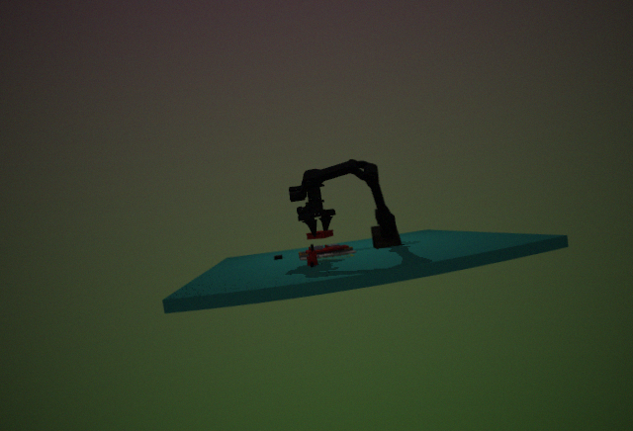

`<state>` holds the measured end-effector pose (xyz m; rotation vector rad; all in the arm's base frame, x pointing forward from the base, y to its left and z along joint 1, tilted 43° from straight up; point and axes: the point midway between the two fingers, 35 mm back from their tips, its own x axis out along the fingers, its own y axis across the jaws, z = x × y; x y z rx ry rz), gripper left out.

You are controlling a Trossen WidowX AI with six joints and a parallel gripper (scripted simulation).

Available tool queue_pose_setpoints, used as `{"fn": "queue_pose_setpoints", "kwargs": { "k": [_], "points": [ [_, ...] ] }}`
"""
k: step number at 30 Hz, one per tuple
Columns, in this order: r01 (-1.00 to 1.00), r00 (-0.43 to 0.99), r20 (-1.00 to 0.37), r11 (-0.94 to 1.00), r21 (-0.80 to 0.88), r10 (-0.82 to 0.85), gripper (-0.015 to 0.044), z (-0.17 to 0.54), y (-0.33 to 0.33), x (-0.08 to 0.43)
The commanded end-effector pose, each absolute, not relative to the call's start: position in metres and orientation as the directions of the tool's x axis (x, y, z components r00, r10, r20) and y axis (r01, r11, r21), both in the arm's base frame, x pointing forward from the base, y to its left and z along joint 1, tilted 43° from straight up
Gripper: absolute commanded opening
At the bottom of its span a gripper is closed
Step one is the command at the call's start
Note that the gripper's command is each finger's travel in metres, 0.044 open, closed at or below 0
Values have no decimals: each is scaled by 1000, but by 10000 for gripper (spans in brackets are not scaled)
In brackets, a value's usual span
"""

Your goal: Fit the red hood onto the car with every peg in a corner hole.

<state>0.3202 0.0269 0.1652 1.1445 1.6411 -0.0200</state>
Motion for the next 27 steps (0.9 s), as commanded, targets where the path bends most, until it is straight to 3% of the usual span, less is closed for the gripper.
{"fn": "queue_pose_setpoints", "kwargs": {
  "k": [1, 27],
  "points": [
    [617, 59, -761, 576, 536, 646, 0, 154, 8, 329],
    [257, 59, -757, 723, 641, 650, 0, 78, -83, 338]
  ]
}}
